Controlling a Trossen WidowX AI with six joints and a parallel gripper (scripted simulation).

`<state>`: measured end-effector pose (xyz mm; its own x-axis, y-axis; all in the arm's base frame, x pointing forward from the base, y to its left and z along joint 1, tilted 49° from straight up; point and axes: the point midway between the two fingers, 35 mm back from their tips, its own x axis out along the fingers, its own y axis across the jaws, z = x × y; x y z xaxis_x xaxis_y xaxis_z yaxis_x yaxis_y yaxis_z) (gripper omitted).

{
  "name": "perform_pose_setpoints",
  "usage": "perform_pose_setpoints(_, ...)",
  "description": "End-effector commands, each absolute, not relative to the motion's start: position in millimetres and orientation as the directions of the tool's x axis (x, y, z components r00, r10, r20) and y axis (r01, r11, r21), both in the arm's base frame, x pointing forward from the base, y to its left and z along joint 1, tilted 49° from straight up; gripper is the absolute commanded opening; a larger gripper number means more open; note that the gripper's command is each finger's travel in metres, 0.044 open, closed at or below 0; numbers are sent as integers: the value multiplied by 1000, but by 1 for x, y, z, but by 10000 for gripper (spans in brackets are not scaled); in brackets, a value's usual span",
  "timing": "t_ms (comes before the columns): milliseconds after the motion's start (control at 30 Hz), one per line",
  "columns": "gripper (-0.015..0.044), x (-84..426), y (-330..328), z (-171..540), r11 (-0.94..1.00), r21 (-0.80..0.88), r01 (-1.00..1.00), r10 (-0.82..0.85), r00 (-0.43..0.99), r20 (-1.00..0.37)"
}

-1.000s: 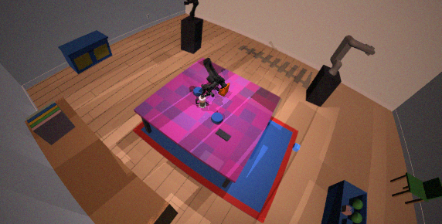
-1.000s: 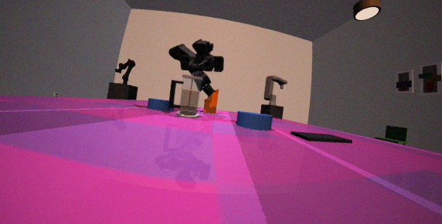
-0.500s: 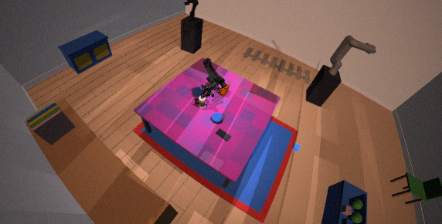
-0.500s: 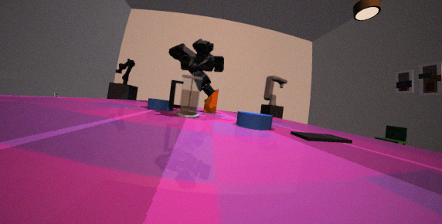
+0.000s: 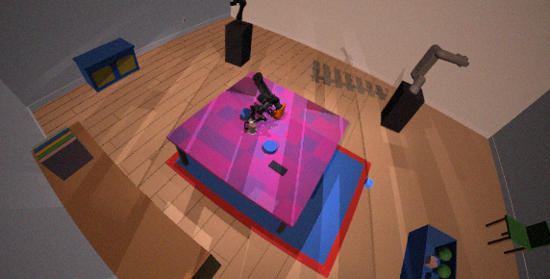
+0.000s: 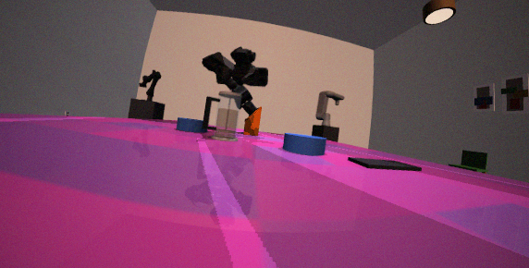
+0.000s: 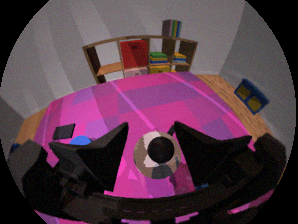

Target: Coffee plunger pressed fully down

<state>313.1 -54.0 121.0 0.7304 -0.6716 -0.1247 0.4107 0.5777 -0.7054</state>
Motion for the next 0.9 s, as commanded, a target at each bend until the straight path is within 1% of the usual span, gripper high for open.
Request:
perform_pose_setpoints(0,414,314,-53,121,582,-702,409,-668,734,-126)
perform_pose_setpoints(33,440,314,-53,121,582,-702,409,-668,734,-126)
perform_pose_setpoints(267,440,317,-42,129,596,-687,415,-657,744,-120)
perform_pose_setpoints(400,440,313,-19,145,595,-693,407,-666,733,-141)
perform_pose_setpoints(533,440,297,7,172,576,-710,406,-677,724,-135)
perform_pose_setpoints(867,440,296,8,173,575,-711,406,-677,724,-134)
